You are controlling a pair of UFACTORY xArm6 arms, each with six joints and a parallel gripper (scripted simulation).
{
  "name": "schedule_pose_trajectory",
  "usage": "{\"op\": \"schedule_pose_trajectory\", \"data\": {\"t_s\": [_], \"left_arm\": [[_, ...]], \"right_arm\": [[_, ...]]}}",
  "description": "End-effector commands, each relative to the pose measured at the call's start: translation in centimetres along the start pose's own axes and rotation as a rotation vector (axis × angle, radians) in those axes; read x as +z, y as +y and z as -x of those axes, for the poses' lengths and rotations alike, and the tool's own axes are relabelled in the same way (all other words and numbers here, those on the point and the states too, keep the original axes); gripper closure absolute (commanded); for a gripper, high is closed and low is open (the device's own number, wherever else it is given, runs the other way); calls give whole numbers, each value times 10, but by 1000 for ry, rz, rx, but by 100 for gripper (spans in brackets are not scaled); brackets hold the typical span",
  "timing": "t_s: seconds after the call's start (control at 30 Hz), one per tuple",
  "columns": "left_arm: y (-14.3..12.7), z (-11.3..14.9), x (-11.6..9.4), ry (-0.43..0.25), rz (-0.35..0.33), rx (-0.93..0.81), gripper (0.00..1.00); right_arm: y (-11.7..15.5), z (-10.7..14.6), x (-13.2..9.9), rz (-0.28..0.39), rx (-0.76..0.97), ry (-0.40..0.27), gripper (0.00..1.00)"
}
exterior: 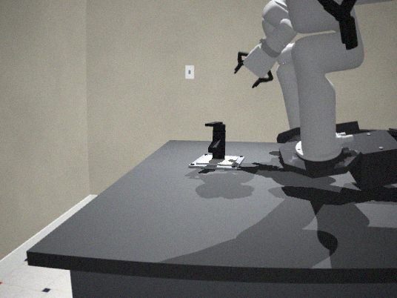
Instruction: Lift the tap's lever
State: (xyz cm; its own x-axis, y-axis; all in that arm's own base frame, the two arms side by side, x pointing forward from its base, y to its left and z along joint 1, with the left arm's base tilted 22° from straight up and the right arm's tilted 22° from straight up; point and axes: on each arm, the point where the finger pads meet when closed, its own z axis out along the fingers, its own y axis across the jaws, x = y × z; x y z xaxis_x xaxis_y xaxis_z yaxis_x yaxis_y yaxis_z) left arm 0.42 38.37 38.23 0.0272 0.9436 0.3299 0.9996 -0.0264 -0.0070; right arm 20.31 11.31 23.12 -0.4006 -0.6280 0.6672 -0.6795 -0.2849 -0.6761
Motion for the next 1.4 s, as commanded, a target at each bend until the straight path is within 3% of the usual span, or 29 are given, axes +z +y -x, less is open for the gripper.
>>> {"op": "schedule_pose_trajectory", "data": {"t_s": [0.0,0.4,0.47,0.53,0.6,0.63,0.93,1.1,1.17,1.2,1.37], "left_arm": [[-6,0,-3,6,-4,-27,0],[-8,0,-4,7,-6,-37,0],[-8,0,-4,7,-6,-37,0],[-8,0,-4,7,-6,-37,0],[-8,0,-4,7,-6,-37,0],[-8,0,-4,7,-6,-37,0],[-8,0,-4,7,-6,-37,0],[-8,0,-4,7,-6,-37,0],[-8,0,-4,7,-6,-37,0],[-8,0,-4,7,-6,-37,0],[-8,0,-4,7,-6,-37,0]], "right_arm": [[-1,0,-1,1,2,-2,0],[0,2,-1,10,0,-6,0],[3,15,-3,62,-15,-25,0],[7,42,-8,167,-36,-68,0],[7,42,-8,167,-36,-68,0],[8,56,-10,220,-42,-93,0],[4,113,-16,404,-40,-198,0],[-4,144,-17,493,-21,-260,0],[-4,144,-17,493,-21,-260,0],[-10,162,-17,539,-6,-297,0],[-22,189,-14,604,26,-355,0]]}}
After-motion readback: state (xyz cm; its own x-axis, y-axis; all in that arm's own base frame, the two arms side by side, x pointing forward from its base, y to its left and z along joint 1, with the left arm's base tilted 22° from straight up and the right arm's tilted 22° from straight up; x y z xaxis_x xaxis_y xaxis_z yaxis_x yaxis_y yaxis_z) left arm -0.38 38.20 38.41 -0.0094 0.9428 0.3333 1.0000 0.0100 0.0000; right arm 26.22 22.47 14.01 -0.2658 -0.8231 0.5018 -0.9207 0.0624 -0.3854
